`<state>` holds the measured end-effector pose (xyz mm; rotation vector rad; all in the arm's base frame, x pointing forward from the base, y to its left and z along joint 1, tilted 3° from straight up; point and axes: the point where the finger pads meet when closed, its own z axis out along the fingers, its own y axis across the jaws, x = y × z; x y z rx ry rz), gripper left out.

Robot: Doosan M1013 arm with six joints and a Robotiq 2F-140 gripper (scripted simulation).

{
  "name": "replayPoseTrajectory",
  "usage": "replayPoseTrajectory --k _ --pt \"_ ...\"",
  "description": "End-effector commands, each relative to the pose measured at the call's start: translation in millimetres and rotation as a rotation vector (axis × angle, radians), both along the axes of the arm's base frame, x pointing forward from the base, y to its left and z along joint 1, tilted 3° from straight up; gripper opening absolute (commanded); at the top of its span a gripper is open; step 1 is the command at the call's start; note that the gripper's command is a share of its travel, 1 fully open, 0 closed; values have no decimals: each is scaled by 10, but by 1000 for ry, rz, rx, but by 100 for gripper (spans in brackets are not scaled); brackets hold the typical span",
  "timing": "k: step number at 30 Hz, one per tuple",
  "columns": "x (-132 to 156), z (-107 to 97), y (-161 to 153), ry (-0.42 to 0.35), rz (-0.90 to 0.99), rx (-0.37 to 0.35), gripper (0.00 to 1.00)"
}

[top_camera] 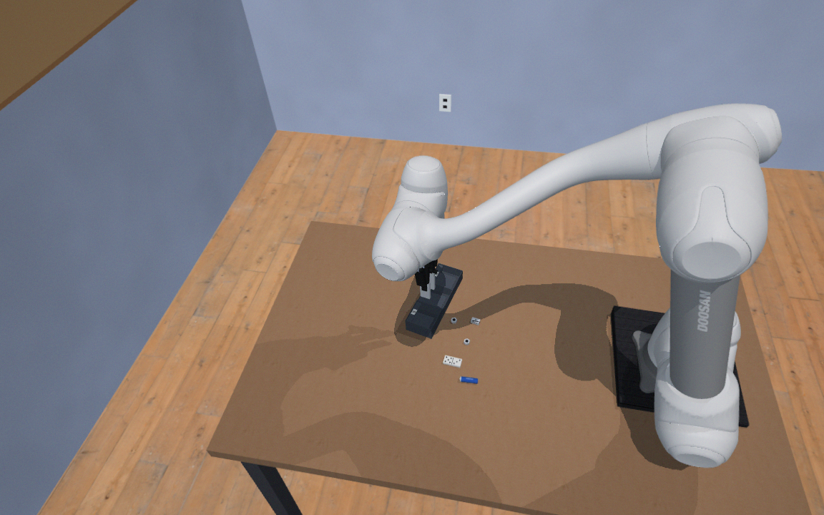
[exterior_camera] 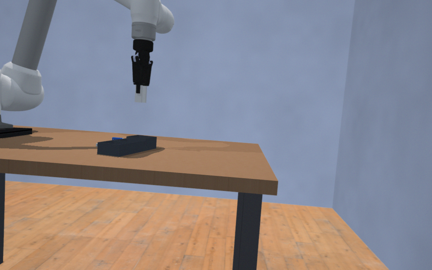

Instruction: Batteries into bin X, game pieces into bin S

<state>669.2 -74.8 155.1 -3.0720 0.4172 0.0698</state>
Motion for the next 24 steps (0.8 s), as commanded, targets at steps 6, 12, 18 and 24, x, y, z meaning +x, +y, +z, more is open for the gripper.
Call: replayPoseTrajectory --k 6,12,18,24 --pt "-396 -267 502 -14 238 12 17" --pt "-587 -396 744 -14 238 12 17" --pt "-873 -589 1106 -14 238 12 17" --pt "-1158 -782 1468 -14 238 12 17"
